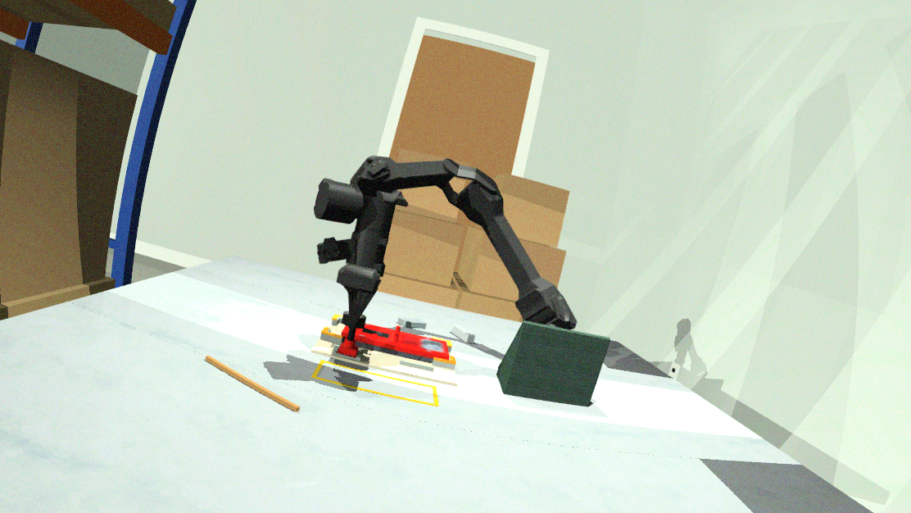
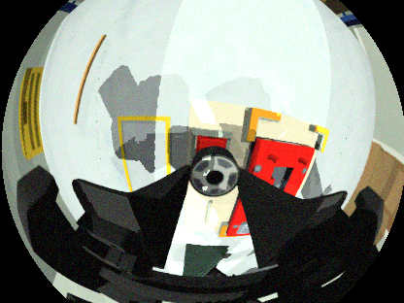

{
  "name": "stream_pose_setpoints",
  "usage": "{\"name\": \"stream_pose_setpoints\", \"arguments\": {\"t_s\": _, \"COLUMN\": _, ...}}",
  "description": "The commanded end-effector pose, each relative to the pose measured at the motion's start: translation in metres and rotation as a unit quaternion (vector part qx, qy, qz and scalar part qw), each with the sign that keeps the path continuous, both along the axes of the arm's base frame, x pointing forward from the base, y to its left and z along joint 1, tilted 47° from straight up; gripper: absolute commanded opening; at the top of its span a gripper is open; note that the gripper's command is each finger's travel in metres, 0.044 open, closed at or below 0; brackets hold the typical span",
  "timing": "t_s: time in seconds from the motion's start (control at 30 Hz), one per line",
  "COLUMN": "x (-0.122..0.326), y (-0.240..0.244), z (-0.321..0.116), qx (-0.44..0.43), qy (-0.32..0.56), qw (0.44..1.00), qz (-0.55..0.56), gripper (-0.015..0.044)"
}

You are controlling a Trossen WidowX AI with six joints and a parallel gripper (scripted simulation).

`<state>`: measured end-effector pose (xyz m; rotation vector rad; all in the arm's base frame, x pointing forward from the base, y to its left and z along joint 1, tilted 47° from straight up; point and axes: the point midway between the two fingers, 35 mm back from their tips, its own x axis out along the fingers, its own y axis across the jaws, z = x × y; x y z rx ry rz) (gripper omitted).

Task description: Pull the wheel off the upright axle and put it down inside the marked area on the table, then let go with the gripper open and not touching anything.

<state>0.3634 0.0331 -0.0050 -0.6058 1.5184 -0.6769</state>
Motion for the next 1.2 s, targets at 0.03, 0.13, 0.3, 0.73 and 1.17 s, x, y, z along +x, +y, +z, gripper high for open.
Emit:
{"name": "stream_pose_setpoints", "arguments": {"t_s": 0.03, "x": 0.001, "y": 0.004, "z": 0.002, "qx": 0.003, "qy": -0.003, "qw": 1.000, "qz": 0.000, "gripper": 0.0000}}
{"name": "stream_pose_setpoints", "arguments": {"t_s": 0.13, "x": 0.001, "y": 0.004, "z": 0.003, "qx": 0.003, "qy": -0.003, "qw": 1.000, "qz": 0.000, "gripper": 0.0000}}
{"name": "stream_pose_setpoints", "arguments": {"t_s": 0.3, "x": 0.001, "y": 0.006, "z": 0.004, "qx": 0.003, "qy": -0.003, "qw": 1.000, "qz": 0.000, "gripper": 0.0000}}
{"name": "stream_pose_setpoints", "arguments": {"t_s": 0.73, "x": 0.001, "y": 0.011, "z": 0.009, "qx": 0.003, "qy": -0.003, "qw": 1.000, "qz": 0.001, "gripper": 0.0000}}
{"name": "stream_pose_setpoints", "arguments": {"t_s": 1.17, "x": -0.005, "y": 0.039, "z": 0.016, "qx": 0.002, "qy": -0.001, "qw": 1.000, "qz": 0.002, "gripper": 0.0000}}
